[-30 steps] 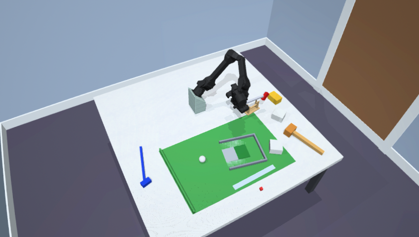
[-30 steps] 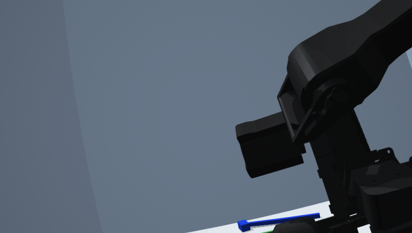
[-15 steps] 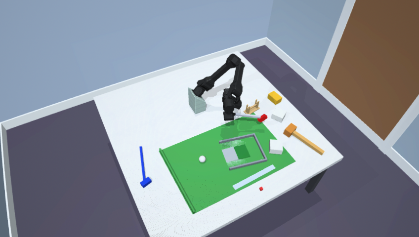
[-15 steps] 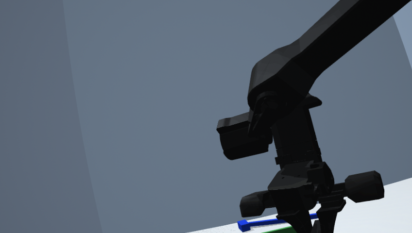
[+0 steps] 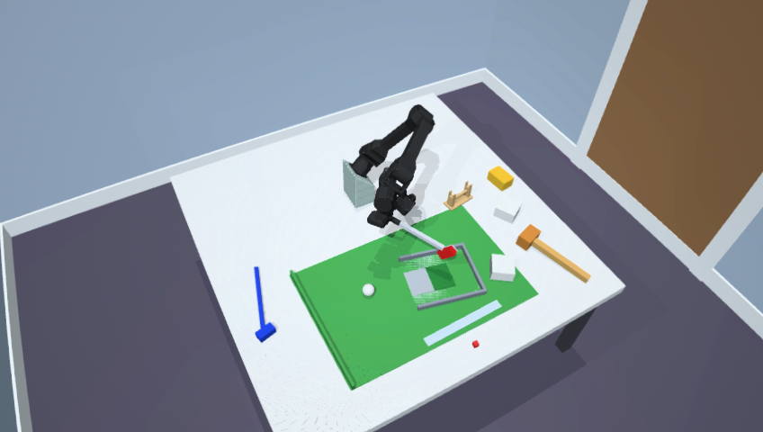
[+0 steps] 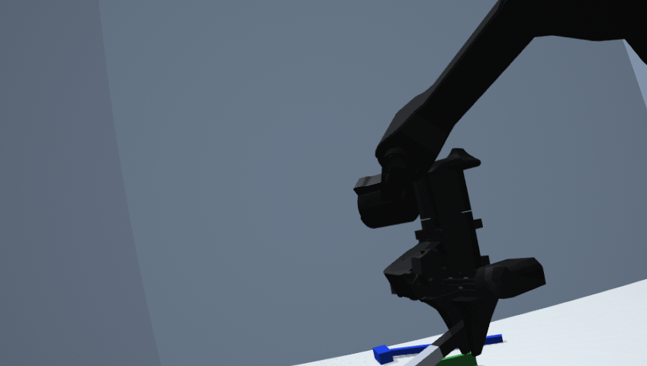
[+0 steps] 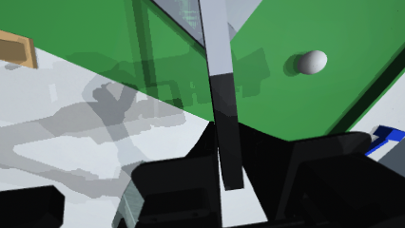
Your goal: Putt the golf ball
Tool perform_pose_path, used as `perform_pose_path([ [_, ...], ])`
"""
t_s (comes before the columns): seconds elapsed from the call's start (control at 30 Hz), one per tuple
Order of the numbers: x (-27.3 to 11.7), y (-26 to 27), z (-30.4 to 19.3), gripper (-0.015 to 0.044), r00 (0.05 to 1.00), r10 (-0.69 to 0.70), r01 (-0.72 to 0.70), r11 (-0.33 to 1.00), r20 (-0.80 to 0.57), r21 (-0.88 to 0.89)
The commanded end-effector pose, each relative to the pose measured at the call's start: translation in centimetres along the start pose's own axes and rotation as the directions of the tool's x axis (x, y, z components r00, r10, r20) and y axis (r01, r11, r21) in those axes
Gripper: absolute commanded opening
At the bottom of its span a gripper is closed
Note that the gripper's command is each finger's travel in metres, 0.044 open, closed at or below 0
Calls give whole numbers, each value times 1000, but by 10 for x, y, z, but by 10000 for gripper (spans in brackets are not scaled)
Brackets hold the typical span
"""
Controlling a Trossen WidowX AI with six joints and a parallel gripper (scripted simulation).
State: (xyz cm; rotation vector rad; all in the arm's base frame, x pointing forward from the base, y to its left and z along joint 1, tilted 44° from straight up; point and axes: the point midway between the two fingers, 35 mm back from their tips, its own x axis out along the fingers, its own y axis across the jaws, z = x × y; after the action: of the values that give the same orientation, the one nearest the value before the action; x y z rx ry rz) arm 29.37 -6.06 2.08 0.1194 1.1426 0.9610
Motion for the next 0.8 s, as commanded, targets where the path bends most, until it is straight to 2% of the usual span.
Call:
perform_pose_path([
  [0.0,-7,-26,-23,0,999,-32,32,990,-2,138],
  [0.27,-10,-57,-69,0,999,-26,37,914,-31,404],
  [0.57,-8,-81,-128,0,999,3,34,742,-53,670],
  [0.77,-7,-85,-145,0,998,14,32,681,-56,731],
])
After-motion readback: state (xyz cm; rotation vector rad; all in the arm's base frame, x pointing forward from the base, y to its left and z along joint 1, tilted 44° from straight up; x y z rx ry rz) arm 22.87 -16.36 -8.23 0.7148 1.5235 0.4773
